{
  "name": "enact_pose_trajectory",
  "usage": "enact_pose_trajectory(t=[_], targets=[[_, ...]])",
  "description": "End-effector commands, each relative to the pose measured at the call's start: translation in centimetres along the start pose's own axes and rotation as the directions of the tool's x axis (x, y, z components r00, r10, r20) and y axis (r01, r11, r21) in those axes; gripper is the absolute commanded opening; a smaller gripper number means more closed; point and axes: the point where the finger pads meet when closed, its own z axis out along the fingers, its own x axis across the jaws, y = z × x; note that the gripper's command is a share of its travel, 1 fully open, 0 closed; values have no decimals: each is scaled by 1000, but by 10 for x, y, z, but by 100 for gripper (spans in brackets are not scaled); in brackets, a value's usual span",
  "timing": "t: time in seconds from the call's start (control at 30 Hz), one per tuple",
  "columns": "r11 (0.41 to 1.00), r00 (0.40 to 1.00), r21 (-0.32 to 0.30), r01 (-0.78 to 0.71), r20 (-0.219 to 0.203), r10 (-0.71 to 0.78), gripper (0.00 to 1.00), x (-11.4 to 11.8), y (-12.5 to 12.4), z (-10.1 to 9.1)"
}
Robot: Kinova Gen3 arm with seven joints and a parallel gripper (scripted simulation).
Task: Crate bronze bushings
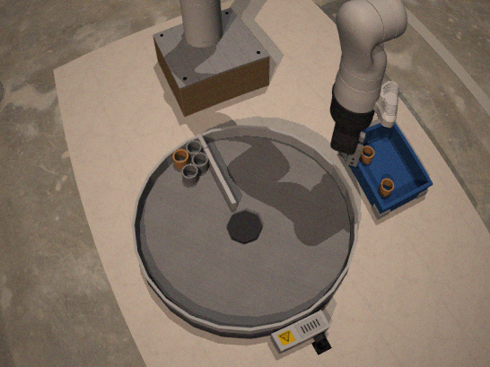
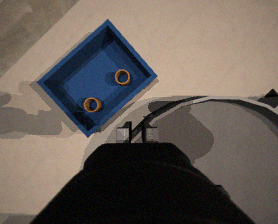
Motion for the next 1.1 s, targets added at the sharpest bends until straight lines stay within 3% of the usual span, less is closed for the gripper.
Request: enact_pose_trajectory(t=[0.0,0.3,0.47,0.87,1.03,1.07], targets=[[1000,1000,7,-20,0,20,40,5,8,-5],[1000,1000,7,-20,0,20,40,5,8,-5],[1000,1000,6,-20,0,20,40,17,60,-4],[1000,1000,6,-20,0,20,40,17,60,-4],[1000,1000,6,-19,0,19,40,28,112,-2],[1000,1000,6,-19,0,19,40,28,112,-2]])
